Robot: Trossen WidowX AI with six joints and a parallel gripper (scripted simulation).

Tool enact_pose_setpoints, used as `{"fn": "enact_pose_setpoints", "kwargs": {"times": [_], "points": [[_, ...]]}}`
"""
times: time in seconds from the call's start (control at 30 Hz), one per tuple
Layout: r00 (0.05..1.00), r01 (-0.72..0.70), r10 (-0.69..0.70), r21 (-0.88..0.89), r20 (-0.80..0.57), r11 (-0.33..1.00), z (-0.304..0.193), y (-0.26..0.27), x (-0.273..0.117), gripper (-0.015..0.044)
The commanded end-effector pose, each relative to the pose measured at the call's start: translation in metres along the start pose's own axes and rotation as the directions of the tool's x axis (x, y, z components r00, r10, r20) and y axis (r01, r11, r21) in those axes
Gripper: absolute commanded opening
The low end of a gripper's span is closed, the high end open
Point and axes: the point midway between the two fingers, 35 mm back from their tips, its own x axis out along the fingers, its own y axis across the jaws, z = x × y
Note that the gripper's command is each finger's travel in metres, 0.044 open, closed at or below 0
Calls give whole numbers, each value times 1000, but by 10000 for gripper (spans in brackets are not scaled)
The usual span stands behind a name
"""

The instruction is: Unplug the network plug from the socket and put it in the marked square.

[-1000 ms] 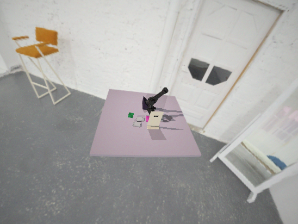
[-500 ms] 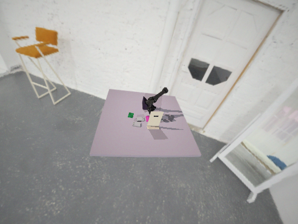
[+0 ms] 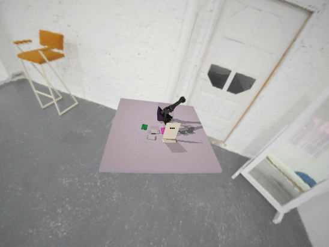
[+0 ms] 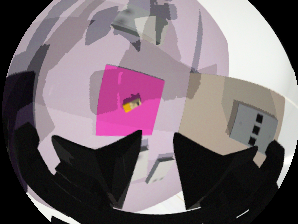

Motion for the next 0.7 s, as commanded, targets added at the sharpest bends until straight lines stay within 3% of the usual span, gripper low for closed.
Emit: {"fn": "enact_pose_setpoints", "kwargs": {"times": [0.0, 0.67], "points": [[1000, 5, -5, -7, 6, 1000, 2, -3, -4, 156], [1000, 15, -15, -4, 14, 1000, 6, -12, -25, 156]]}}
